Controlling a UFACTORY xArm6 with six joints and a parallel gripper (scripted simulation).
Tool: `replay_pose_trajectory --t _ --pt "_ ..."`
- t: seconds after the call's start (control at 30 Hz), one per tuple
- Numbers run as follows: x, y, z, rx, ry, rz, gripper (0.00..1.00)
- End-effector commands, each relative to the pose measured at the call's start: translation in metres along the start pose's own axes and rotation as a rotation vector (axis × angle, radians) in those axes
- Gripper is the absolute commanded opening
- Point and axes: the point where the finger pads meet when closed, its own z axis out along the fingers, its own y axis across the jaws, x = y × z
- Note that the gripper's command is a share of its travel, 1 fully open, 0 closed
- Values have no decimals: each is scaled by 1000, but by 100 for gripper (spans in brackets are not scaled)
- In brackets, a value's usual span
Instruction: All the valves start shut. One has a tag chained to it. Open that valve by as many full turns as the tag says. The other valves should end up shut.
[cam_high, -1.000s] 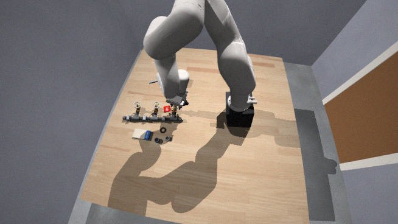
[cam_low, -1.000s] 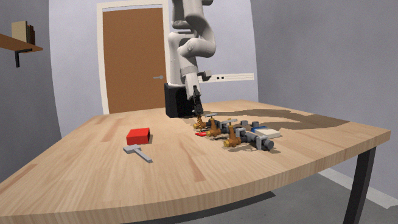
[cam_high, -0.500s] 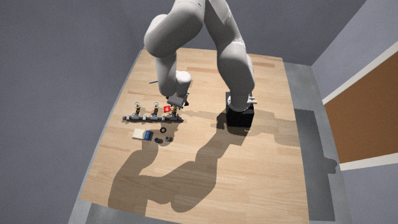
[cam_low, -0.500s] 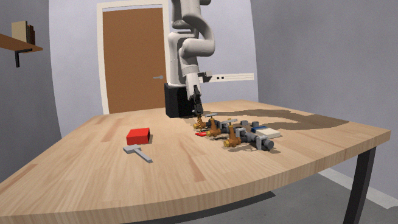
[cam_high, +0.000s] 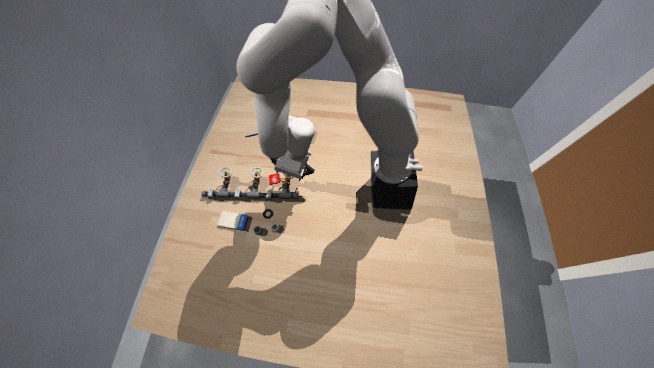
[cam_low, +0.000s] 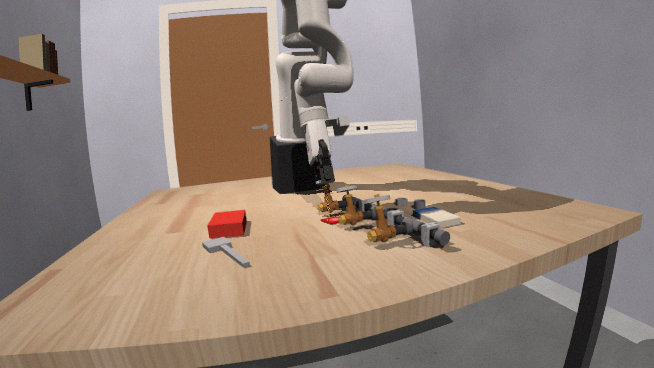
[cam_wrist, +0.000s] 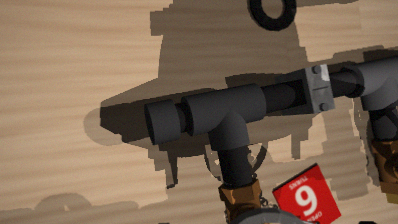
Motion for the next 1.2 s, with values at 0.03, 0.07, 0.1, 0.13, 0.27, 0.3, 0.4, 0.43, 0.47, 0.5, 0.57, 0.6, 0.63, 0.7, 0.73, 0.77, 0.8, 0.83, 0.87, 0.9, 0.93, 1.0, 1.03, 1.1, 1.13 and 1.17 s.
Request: replay_pose_trajectory --t 0.03,0.07,0.1,0.13,0.27,0.3,0.4,0.43,0.47,0.5,0.57,0.6,0.63,0.7,0.73,0.77,0.8,0.83,0.87,0.9,0.93,1.0,1.03,1.1,1.13,1.17 --pt "0 1 0 -2 0 0 100" --pt "0 1 0 -2 0 0 100" --pt "0 1 0 -2 0 0 100" --pt "0 1 0 -2 0 0 100" --pt "0 1 0 -2 0 0 100" --pt "0 1 0 -2 0 0 100" --pt "0 1 0 -2 0 6 100" --pt "0 1 0 -2 0 11 100" --pt "0 1 0 -2 0 19 100" --pt "0 1 0 -2 0 30 100" --pt "0 1 0 -2 0 30 100" --pt "0 1 0 -2 0 44 100" --pt "0 1 0 -2 0 61 100" --pt "0 1 0 -2 0 105 100" --pt "0 1 0 -2 0 133 100" --pt "0 1 0 -2 0 165 100" --pt "0 1 0 -2 0 201 100" --pt "0 1 0 -2 0 240 100" --pt "0 1 0 -2 0 284 100" --pt "0 1 0 -2 0 331 100" --pt "0 1 0 -2 0 382 100" --pt "0 1 0 -2 0 496 100" --pt "0 1 0 -2 0 558 100" --pt "0 1 0 -2 0 622 100" --pt "0 1 0 -2 0 622 100" --pt "0 1 0 -2 0 691 100"
